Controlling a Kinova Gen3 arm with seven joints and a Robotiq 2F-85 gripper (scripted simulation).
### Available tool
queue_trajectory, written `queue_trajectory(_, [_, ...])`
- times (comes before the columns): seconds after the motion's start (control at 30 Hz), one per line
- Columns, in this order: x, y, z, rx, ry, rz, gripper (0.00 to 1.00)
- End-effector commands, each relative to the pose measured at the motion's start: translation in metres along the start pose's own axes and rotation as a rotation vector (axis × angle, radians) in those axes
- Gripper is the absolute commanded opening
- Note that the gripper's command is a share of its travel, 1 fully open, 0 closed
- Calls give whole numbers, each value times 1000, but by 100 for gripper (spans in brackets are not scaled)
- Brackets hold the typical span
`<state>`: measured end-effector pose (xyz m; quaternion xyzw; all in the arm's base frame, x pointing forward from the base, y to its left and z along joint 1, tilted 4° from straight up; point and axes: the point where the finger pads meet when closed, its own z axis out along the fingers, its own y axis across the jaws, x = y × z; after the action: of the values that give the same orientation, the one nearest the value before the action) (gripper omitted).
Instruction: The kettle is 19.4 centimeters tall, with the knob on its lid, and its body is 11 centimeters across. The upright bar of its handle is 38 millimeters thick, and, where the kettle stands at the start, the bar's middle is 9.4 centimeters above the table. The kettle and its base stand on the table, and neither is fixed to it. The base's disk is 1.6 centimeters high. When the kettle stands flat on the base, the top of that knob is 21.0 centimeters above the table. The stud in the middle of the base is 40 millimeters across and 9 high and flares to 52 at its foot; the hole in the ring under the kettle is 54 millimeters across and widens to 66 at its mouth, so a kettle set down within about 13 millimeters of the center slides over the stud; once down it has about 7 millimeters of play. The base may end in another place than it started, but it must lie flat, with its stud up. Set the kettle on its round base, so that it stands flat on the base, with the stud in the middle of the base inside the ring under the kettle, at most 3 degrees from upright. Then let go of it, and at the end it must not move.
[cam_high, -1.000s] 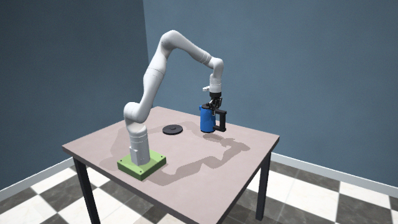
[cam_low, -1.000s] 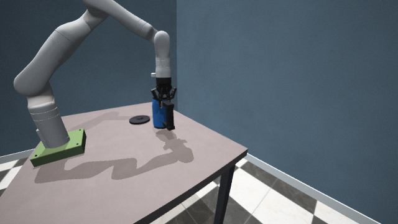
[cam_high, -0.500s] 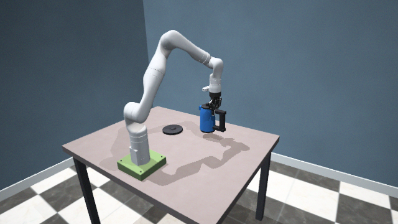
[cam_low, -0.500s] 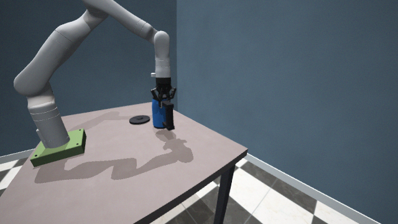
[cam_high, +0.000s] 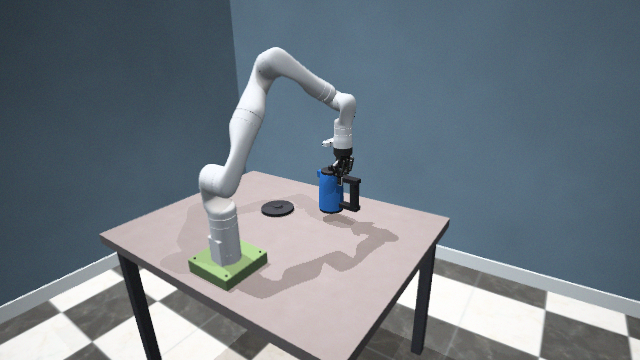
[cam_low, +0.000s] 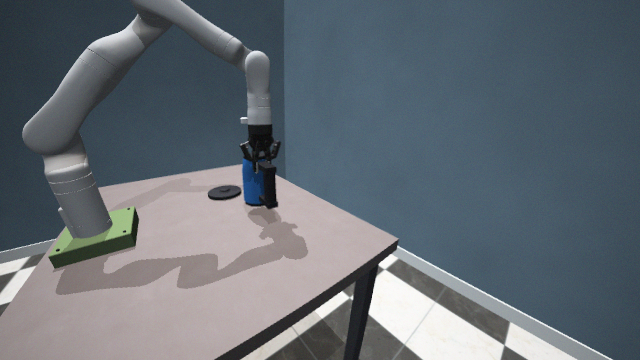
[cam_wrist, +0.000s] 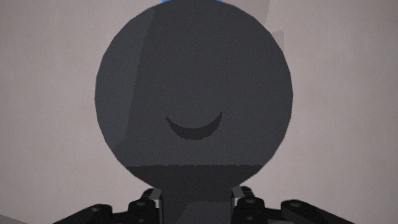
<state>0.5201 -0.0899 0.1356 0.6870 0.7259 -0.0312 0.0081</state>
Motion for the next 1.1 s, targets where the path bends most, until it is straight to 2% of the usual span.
queue_trajectory(0.0, [5, 0, -2, -3, 1, -6, 0])
queue_trajectory(0.6, [38, -11, -2, -3, 1, -6, 0])
queue_trajectory(1.07, [82, -24, -2, -3, 1, -6, 0])
